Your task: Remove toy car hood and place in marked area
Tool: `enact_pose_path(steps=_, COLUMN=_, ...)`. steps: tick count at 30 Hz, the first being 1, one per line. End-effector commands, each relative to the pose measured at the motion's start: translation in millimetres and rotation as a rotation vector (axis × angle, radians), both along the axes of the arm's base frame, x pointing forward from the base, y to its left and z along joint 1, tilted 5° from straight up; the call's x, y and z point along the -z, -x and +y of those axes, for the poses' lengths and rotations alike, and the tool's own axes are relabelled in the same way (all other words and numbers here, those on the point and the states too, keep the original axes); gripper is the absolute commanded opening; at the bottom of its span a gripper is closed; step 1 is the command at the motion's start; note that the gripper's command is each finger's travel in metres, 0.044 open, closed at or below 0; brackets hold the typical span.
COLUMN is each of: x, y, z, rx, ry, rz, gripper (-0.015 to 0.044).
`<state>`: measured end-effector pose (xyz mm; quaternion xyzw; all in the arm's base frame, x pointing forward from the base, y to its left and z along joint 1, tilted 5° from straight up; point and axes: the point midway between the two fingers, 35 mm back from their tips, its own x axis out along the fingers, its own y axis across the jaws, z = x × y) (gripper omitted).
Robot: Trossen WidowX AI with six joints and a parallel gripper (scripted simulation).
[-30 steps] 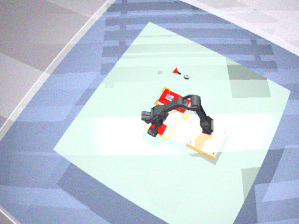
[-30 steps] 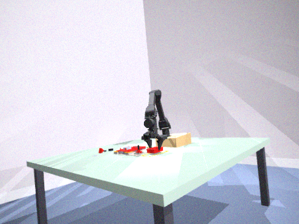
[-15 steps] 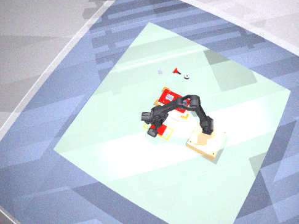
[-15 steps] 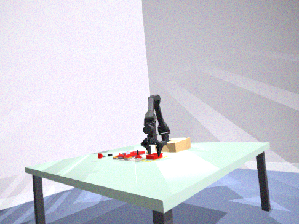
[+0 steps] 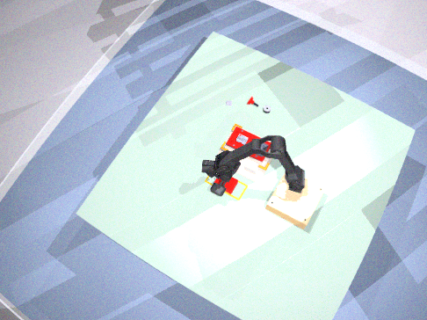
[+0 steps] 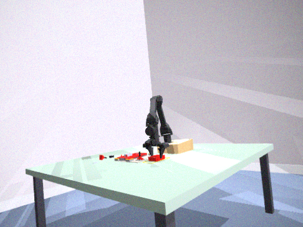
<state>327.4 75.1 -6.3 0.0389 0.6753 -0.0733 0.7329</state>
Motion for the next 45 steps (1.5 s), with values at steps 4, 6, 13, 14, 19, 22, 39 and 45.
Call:
enact_pose_path(steps=4, x=0, y=0, z=0, rx=0.0, ry=0.0, rz=0.0, gripper=0.042)
enact_pose_path(steps=6, x=-6, y=0, z=1, rx=0.0, ry=0.0, rz=0.0, gripper=0.044)
enact_pose_path(steps=13, x=-65, y=3, z=4, rx=0.0, ry=0.001, rz=0.004, gripper=0.044)
enact_pose_path(steps=14, x=-71, y=5, z=4, rx=0.0, ry=0.001, rz=0.004, gripper=0.044)
enact_pose_path(steps=19, x=-73, y=5, z=4, rx=0.0, ry=0.002, rz=0.004, gripper=0.044)
enact_pose_path(steps=22, x=-73, y=5, z=4, rx=0.0, ry=0.002, rz=0.004, gripper=0.044)
enact_pose_path(steps=39, x=-73, y=5, z=4, rx=0.0, ry=0.002, rz=0.004, gripper=0.044)
enact_pose_path(steps=45, x=-73, y=5, z=4, rx=0.0, ry=0.002, rz=0.004, gripper=0.044)
